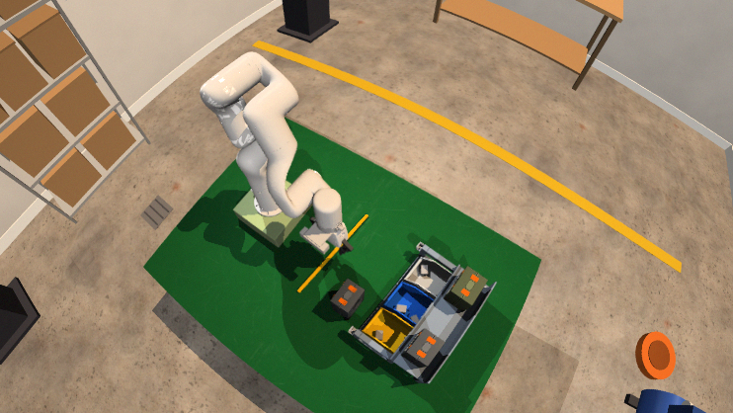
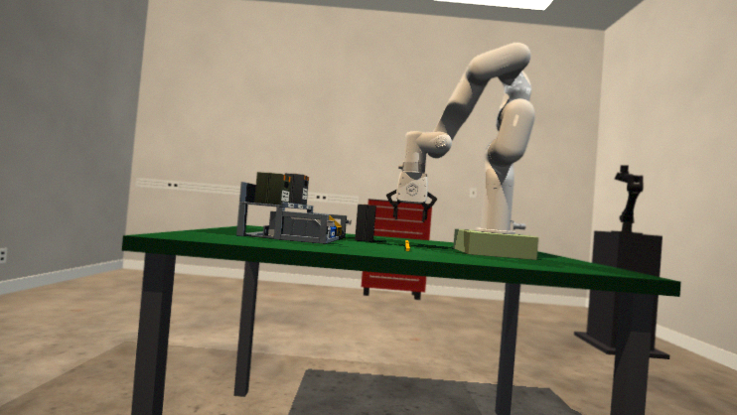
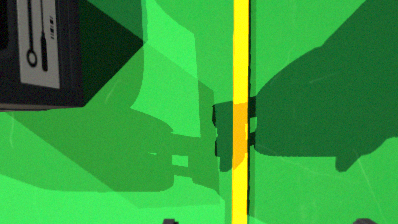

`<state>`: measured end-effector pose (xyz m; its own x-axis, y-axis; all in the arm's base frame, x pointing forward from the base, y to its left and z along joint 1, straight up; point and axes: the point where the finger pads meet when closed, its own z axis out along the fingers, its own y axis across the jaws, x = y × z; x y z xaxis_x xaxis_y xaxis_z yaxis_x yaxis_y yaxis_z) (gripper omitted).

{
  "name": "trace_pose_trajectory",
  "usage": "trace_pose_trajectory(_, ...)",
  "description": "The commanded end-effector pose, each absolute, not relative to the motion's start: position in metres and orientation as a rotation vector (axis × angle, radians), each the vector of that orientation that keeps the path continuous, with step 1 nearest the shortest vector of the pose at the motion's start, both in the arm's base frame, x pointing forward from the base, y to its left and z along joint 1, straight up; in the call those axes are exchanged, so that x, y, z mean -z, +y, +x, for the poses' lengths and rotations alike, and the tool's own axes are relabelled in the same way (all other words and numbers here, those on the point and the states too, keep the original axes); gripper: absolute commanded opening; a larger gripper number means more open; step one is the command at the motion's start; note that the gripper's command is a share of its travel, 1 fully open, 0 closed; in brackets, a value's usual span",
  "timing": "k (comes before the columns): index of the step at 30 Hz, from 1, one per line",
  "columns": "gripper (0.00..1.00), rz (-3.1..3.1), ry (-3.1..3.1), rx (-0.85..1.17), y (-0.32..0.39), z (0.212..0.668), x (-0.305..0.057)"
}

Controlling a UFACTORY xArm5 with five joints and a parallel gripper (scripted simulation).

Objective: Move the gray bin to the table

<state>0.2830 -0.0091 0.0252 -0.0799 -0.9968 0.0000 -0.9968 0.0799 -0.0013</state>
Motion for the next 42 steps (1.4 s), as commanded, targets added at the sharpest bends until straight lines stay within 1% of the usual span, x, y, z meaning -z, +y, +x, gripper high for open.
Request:
trace_pose_trajectory(1,1.00,-2.129,2.307,0.004,-0.009,0.284,-0.037)
trace_pose_trajectory(12,1.00,-2.129,2.307,0.004,-0.009,0.284,-0.065)
trace_pose_trajectory(21,1.00,-2.129,2.307,0.004,-0.009,0.284,-0.067)
trace_pose_trajectory(42,1.00,-2.126,2.303,-0.003,0.007,0.339,-0.067)
